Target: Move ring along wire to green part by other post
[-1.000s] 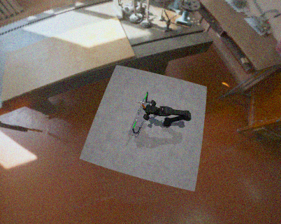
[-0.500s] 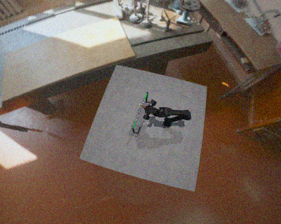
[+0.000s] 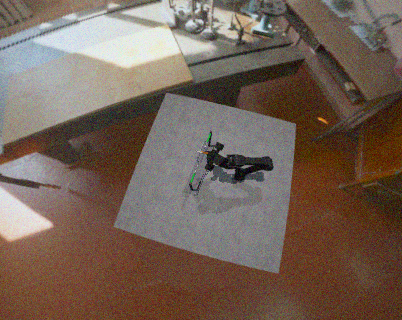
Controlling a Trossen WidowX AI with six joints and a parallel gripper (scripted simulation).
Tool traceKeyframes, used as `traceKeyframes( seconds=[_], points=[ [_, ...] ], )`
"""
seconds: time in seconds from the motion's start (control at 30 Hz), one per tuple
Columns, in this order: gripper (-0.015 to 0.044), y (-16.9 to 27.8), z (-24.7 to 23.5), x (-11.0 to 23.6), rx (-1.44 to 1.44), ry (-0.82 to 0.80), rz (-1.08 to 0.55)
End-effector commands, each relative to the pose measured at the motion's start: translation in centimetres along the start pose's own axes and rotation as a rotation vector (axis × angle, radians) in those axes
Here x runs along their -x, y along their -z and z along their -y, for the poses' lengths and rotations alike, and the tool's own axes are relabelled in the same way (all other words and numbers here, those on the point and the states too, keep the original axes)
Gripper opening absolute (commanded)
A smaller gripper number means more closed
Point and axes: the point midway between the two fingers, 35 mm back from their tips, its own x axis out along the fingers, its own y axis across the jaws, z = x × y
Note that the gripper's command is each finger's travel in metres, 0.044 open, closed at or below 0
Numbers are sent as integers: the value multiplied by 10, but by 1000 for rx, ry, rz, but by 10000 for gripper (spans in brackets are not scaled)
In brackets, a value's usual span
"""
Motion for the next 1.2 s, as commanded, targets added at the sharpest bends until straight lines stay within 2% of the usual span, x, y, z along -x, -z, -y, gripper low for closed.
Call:
traceKeyframes(
  seconds=[0.0, 1.17],
  points=[
    [-150, 2, 3, -1, 55, 38, 6],
    [-150, -3, 21, 1, 460, 305, 65]
  ],
)
